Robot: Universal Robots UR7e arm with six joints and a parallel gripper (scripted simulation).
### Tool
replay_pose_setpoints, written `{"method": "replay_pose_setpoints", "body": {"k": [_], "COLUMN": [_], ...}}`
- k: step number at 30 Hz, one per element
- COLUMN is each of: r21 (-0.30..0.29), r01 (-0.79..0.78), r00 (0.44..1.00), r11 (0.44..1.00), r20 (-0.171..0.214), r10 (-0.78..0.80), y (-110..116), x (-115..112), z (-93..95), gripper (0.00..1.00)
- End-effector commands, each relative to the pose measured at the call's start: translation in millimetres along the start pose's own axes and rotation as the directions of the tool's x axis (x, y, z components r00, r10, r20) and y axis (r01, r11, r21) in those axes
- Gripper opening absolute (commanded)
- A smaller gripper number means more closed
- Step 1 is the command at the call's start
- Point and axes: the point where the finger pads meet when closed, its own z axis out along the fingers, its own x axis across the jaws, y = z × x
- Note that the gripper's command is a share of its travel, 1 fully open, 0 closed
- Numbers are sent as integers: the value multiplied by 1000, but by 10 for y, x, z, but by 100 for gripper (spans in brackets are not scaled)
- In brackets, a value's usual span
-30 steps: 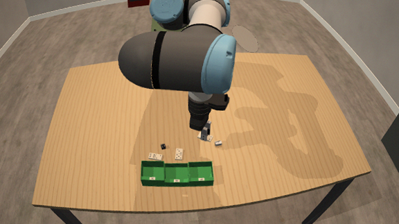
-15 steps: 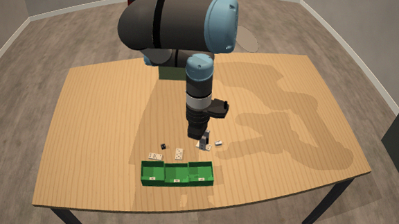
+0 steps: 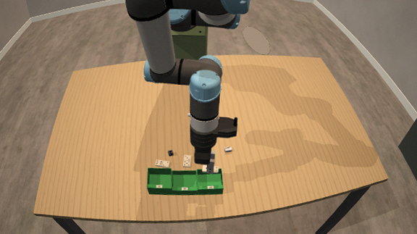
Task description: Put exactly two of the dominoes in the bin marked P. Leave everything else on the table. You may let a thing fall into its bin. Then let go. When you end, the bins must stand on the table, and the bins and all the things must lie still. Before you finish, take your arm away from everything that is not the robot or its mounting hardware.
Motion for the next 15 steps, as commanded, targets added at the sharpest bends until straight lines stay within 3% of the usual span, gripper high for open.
{"method": "replay_pose_setpoints", "body": {"k": [1, 15], "r21": [8, 12], "r01": [126, 152], "r00": [991, 986], "r11": [992, 988], "r20": [52, 71], "r10": [-126, -152], "y": [7, 3], "x": [172, 25], "z": [52, 51], "gripper": [49, 49]}}
